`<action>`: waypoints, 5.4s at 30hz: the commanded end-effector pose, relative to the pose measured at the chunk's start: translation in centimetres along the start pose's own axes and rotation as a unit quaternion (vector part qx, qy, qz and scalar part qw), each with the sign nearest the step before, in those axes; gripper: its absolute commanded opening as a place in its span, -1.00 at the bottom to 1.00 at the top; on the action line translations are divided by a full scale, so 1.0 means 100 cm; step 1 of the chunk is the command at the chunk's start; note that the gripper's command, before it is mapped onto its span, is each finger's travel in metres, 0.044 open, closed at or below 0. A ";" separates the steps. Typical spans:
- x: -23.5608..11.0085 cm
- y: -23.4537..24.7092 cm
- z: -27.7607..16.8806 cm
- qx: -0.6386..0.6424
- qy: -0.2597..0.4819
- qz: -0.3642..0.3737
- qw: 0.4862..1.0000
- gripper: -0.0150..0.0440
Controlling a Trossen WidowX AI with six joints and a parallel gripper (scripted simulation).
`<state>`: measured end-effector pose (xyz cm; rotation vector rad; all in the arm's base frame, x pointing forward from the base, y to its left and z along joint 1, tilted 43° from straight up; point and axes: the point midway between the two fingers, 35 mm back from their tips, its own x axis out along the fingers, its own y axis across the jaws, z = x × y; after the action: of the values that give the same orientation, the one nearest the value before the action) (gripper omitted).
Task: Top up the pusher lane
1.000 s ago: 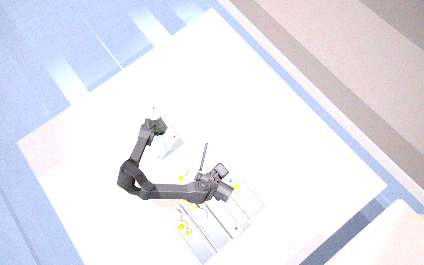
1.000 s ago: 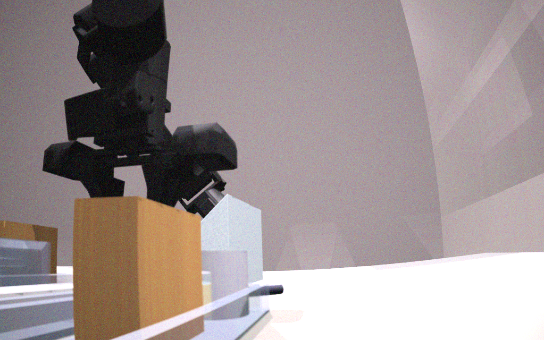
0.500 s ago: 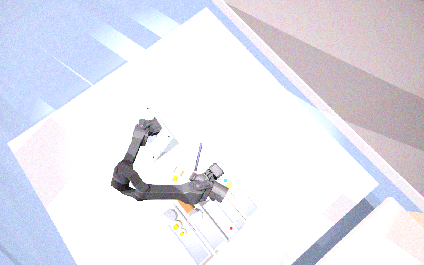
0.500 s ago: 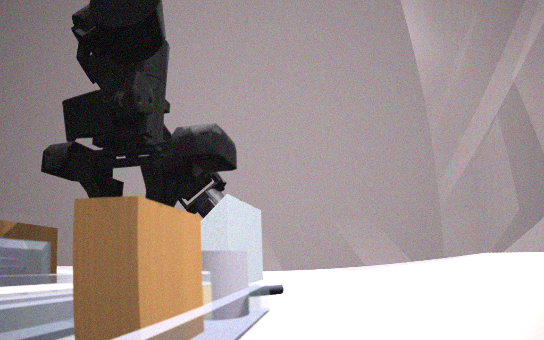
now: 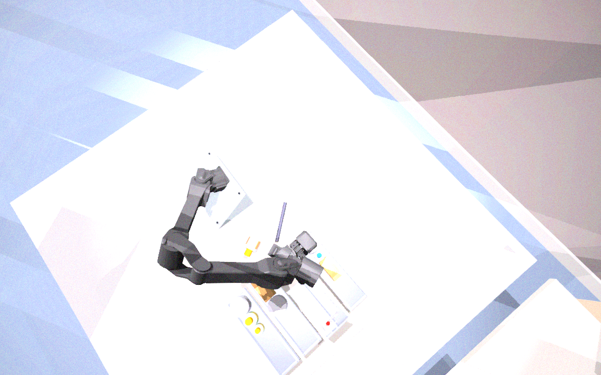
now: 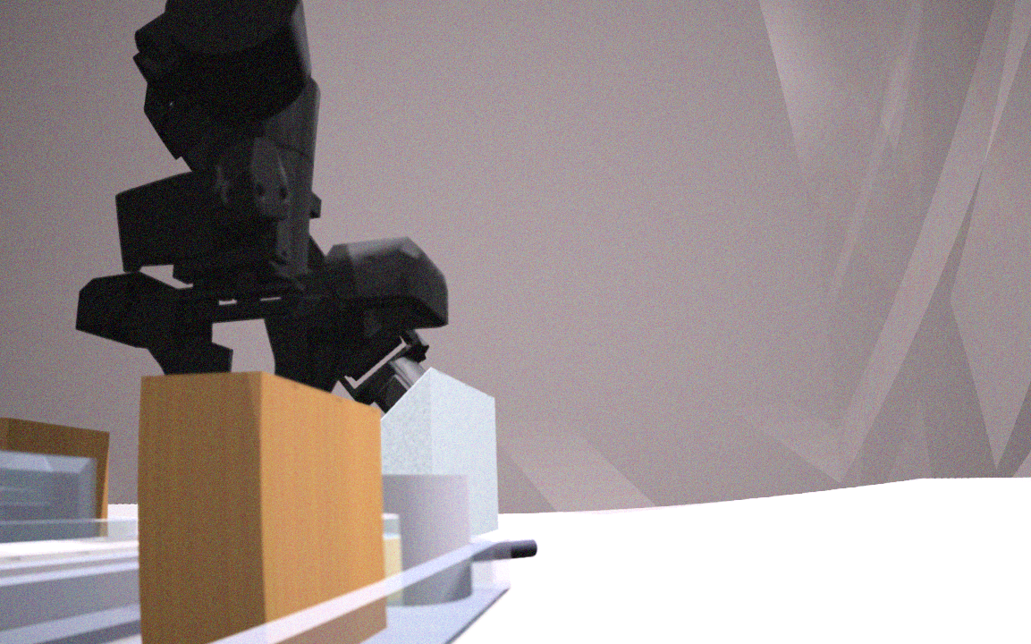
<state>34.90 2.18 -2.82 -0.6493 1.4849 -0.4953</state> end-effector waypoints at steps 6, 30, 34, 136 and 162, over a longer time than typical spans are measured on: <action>0.003 -0.002 0.004 0.004 -0.007 -0.003 1.000 -0.49; 0.011 -0.002 0.003 0.004 -0.007 -0.004 1.000 -0.49; 0.012 -0.002 0.002 0.004 -0.007 -0.004 1.000 -0.49; 0.019 -0.001 -0.009 0.003 -0.007 -0.004 1.000 0.45; -0.002 0.002 -0.057 0.002 -0.006 -0.003 1.000 0.45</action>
<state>30.33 2.02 -2.61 -0.6578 1.4693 -0.4962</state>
